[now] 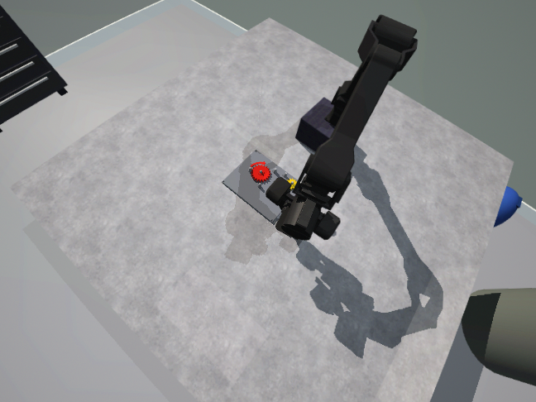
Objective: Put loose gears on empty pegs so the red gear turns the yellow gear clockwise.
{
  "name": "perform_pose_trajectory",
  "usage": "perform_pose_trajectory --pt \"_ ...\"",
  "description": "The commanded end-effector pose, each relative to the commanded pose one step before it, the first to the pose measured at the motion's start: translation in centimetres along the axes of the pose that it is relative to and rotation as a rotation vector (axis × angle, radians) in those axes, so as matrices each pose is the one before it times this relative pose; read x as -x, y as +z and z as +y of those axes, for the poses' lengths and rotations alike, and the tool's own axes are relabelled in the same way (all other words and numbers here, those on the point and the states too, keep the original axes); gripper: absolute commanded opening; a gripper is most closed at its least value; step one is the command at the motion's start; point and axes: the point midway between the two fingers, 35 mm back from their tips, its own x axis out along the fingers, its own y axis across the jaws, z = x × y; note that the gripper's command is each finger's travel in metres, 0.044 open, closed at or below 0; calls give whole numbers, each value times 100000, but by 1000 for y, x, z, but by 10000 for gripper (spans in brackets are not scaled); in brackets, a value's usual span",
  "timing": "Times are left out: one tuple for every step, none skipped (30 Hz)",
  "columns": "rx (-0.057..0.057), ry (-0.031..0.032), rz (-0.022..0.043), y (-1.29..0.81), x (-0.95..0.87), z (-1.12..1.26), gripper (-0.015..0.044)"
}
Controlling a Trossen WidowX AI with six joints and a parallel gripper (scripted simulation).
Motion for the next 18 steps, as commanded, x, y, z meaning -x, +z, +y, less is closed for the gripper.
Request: perform_pose_trajectory --pt "-786 -191 2305 -229 -130 618 440" --pt "0 -3 -2 18 0 -29 440" --pt "0 0 1 3 -189 0 440" --pt "0 1 2 2 -565 0 440" --pt "0 1 3 -7 -563 -3 440" --pt "0 0 1 -4 -187 -1 440" --pt "0 0 0 0 0 0 440" --pt "0 0 0 0 0 0 440" --pt "0 0 0 0 0 0 440" --pt "0 0 0 0 0 0 440" --pt "0 0 0 1 -26 0 440" --pt "0 0 0 2 -78 -1 440" --pt "0 0 0 3 -131 -1 440" --pt "0 0 0 4 -161 -2 440" --pt "0 0 1 3 -162 -2 440" --pt "0 0 1 2 -161 -2 440" --pt "0 0 1 1 -161 -2 440" --pt "0 0 1 1 -161 -2 440"
